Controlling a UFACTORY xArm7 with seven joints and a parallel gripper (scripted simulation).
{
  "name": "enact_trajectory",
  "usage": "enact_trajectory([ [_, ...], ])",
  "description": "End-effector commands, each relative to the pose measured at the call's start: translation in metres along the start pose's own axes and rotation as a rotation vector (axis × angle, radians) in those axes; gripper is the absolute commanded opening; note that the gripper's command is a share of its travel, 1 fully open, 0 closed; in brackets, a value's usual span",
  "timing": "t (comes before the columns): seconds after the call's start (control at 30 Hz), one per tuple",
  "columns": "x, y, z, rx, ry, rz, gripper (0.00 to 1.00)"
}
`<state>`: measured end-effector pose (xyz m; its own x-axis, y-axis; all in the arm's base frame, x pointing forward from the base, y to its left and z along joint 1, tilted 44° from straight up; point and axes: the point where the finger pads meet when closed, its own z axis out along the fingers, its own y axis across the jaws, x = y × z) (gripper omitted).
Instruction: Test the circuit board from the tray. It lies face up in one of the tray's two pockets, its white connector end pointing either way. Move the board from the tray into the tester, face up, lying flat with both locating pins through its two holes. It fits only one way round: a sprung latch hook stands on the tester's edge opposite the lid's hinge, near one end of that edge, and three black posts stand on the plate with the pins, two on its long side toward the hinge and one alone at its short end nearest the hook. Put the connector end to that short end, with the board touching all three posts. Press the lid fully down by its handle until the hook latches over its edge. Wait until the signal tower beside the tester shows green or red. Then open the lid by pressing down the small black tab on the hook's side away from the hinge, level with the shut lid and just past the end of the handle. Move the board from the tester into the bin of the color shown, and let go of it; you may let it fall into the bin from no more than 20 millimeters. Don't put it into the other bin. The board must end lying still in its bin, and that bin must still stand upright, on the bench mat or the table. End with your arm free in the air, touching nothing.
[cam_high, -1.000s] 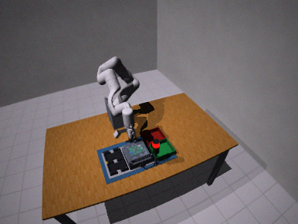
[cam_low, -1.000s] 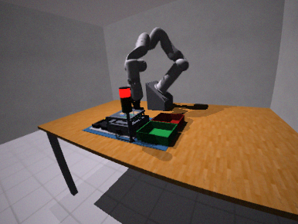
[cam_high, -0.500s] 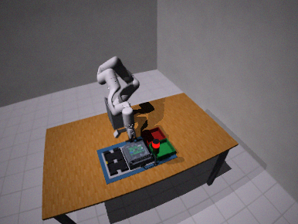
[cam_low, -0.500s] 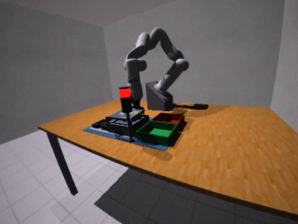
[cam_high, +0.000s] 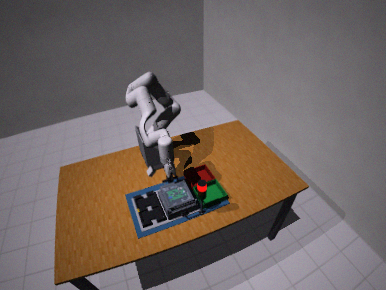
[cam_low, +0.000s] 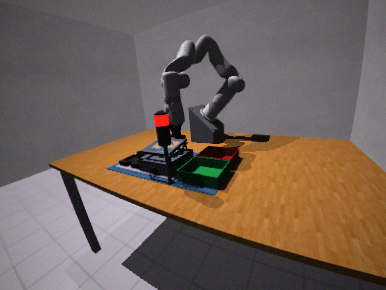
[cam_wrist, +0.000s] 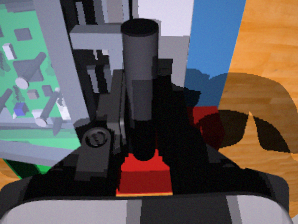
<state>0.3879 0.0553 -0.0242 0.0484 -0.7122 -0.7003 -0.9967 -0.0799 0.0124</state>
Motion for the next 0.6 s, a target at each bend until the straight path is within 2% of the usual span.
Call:
enact_trajectory([
  [0.0,0.001,-0.003,-0.008,0.005,0.002,0.0,0.0],
  [0.47,0.001,-0.017,-0.052,0.005,0.002,0.0,0.0],
  [0.57,0.001,-0.019,-0.056,0.005,0.002,0.0,0.0],
])
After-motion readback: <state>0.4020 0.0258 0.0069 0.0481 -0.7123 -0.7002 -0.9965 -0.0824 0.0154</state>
